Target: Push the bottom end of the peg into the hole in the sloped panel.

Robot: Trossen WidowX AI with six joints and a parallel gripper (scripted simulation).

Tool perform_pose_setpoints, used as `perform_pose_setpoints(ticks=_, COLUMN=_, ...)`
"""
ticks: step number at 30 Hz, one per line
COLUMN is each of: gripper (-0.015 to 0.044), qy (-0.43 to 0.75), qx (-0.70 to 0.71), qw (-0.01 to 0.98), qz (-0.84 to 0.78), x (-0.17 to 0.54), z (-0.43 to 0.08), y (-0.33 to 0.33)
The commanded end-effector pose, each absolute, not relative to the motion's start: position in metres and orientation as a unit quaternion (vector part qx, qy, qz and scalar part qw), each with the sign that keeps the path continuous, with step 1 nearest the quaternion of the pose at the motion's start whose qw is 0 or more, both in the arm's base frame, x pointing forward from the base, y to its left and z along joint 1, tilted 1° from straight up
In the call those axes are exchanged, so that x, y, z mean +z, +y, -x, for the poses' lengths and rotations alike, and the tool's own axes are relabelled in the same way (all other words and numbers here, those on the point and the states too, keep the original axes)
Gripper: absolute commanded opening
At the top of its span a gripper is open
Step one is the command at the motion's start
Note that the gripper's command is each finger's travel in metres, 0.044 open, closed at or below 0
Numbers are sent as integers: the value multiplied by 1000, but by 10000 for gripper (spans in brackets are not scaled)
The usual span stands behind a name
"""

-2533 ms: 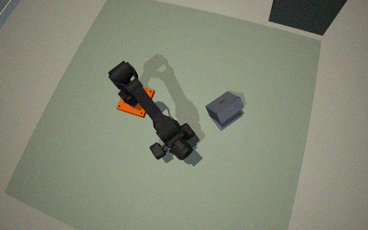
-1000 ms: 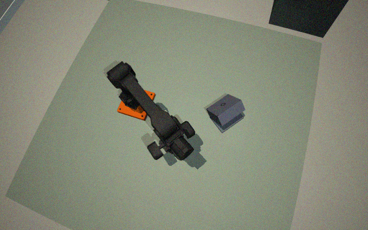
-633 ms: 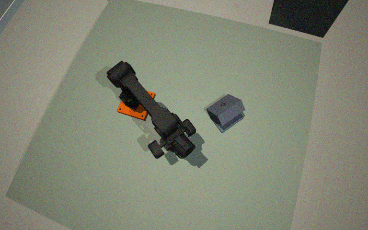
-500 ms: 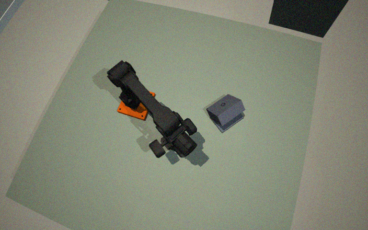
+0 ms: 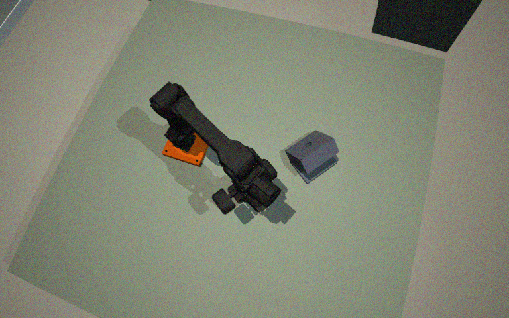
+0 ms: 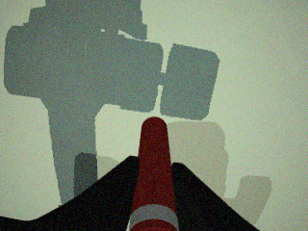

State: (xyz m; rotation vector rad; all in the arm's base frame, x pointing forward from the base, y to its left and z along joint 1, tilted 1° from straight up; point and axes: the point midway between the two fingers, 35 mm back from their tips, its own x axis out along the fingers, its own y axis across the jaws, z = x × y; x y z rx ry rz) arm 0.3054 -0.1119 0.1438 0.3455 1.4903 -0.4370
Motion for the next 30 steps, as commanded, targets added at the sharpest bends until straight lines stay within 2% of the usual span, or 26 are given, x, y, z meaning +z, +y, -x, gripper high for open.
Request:
perform_pose_setpoints(ticks=1, gripper=0, qy=667, qx=-200, qw=703, qz=-148, x=145, z=-308, y=-108)
perform_pose_setpoints(ticks=30, gripper=0, qy=657, qx=-205, qw=719, qz=-96, x=147, z=-323, y=-76)
